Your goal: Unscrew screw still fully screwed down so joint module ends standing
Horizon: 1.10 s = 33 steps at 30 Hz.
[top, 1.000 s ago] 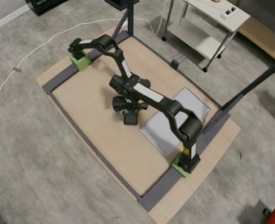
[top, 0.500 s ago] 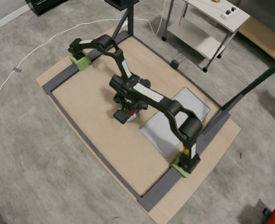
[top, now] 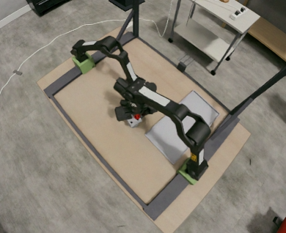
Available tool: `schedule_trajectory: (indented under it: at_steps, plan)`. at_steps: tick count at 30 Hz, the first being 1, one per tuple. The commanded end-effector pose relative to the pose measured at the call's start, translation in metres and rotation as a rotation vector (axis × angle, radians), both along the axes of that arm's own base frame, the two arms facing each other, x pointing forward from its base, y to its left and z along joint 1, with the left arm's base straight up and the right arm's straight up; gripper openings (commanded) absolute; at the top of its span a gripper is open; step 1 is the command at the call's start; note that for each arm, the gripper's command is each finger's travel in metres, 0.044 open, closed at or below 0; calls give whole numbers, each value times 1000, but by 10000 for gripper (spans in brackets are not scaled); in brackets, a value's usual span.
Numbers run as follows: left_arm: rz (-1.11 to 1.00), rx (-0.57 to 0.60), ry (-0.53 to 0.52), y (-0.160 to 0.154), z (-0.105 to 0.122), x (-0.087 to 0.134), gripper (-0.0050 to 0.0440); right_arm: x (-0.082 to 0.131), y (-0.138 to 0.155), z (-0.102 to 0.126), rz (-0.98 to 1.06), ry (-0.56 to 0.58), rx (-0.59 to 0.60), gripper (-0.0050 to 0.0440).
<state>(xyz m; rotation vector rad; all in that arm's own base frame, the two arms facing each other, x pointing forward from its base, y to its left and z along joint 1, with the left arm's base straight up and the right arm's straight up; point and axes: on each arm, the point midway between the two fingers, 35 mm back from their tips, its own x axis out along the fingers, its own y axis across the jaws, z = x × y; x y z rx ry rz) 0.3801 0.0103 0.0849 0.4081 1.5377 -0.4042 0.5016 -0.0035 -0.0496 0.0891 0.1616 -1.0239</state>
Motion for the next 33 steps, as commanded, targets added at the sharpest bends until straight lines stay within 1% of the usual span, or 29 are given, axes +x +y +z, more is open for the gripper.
schedule_trajectory:
  at_steps: [1, 3, 6, 15, 18, 20, 23, 33]
  plan:
    - [-188, -9, -31, 1, 10, 6, 250, 7, 0, 15, -3, -37, 10, 245]
    - [-188, -9, -31, 1, 10, 6, 250, 7, 0, 15, -3, -37, 10, 245]
    - [-365, -7, -31, 1, 10, 6, 250, 7, 0, 15, -3, -37, 10, 245]
    - [-767, 2, -28, 0, 9, 6, 250, 7, 0, 15, -3, -37, 10, 245]
    - [-897, -1, -28, 0, 10, 6, 250, 7, 0, 15, -3, -37, 10, 245]
    - [-897, -1, -28, 0, 10, 6, 250, 7, 0, 15, -3, -37, 10, 245]
    - [-1072, 2, -27, 0, 10, 6, 250, 7, 0, 15, -3, -37, 10, 245]
    - [-1514, 11, -21, 0, 10, 6, 250, 7, 0, 15, -3, -37, 10, 245]
